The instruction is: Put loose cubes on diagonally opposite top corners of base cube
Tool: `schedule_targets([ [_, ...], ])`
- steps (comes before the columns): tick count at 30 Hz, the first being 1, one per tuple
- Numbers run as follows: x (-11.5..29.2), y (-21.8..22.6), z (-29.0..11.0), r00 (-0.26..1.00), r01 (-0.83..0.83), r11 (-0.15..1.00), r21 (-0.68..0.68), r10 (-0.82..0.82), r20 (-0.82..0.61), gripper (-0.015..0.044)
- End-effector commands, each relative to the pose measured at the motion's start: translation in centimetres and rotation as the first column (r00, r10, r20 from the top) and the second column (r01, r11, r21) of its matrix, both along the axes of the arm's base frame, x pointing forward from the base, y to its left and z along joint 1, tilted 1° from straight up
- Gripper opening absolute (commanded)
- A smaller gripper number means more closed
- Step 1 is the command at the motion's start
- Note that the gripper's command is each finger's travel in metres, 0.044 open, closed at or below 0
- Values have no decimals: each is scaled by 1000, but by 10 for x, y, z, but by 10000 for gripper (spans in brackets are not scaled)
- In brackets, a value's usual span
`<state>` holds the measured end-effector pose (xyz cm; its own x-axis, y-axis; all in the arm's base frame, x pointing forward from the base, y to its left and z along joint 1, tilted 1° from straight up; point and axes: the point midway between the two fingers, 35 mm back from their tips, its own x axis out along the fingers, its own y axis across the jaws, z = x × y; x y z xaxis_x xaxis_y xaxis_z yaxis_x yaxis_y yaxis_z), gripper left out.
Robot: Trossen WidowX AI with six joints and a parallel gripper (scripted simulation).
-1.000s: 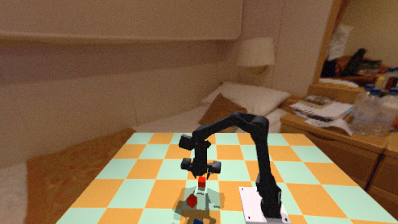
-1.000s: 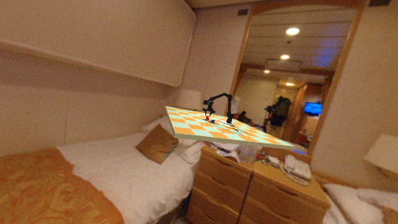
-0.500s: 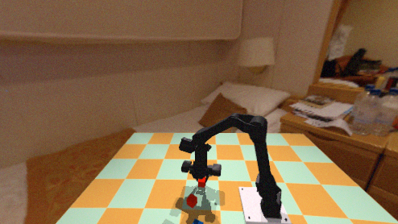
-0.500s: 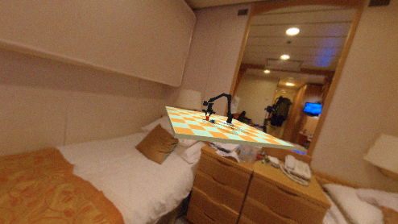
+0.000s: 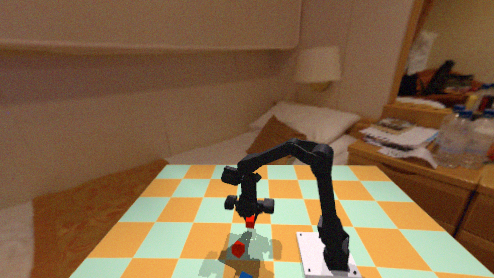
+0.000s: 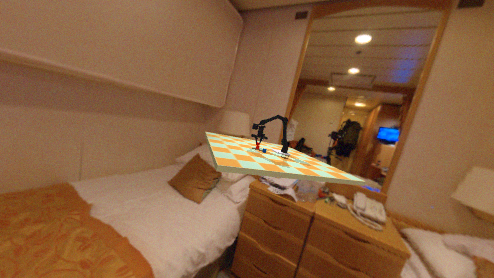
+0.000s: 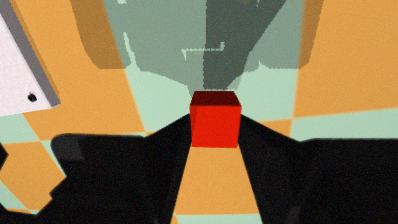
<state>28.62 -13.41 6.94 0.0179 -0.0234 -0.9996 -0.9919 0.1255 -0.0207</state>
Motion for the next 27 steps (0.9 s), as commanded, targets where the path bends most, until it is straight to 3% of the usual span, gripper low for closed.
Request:
schedule_targets([
  [1, 4, -1, 16, 1000, -3, 1000, -2, 3, 15, 105],
  [27, -3, 4, 87, 1000, -1, 1000, -2, 1, 14, 105],
])
